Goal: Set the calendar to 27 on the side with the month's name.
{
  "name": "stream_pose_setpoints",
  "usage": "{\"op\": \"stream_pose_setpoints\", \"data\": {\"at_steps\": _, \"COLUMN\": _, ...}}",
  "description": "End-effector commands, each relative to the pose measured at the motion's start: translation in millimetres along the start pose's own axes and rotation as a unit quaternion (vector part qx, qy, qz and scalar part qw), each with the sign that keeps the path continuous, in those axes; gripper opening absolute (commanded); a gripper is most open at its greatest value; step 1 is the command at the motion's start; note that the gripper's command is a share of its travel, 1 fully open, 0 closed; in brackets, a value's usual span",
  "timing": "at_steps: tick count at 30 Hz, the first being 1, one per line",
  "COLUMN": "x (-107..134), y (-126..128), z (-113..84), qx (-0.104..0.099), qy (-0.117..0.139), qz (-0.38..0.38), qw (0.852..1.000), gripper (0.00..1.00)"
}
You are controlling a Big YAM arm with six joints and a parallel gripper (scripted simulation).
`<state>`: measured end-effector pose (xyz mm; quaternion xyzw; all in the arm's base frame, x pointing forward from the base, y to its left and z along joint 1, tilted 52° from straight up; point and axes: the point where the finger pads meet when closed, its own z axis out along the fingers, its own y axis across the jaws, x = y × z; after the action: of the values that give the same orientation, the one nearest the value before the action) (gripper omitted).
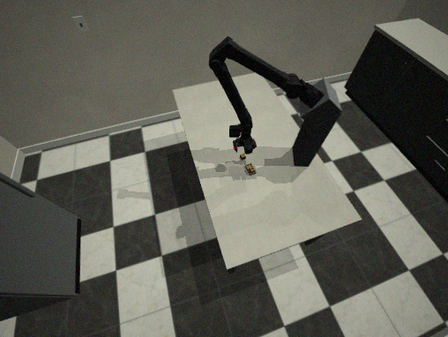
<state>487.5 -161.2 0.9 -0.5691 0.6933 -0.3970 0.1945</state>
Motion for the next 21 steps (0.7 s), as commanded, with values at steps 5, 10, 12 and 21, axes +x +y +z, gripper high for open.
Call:
{"op": "stream_pose_setpoints", "data": {"at_steps": 5, "x": -19, "y": 23, "z": -0.3, "qx": -0.016, "qy": -0.005, "qz": 0.153, "qw": 0.988, "gripper": 1.00}}
{"op": "stream_pose_setpoints", "data": {"at_steps": 10, "x": -25, "y": 27, "z": -1.1, "qx": -0.019, "qy": -0.003, "qz": 0.217, "qw": 0.976, "gripper": 1.00}}
{"op": "stream_pose_setpoints", "data": {"at_steps": 12, "x": -27, "y": 27, "z": -0.9, "qx": -0.019, "qy": -0.003, "qz": 0.251, "qw": 0.968, "gripper": 1.00}}
{"op": "stream_pose_setpoints", "data": {"at_steps": 21, "x": -39, "y": 29, "z": -0.4, "qx": -0.018, "qy": 0.000, "qz": 0.392, "qw": 0.920, "gripper": 1.00}}
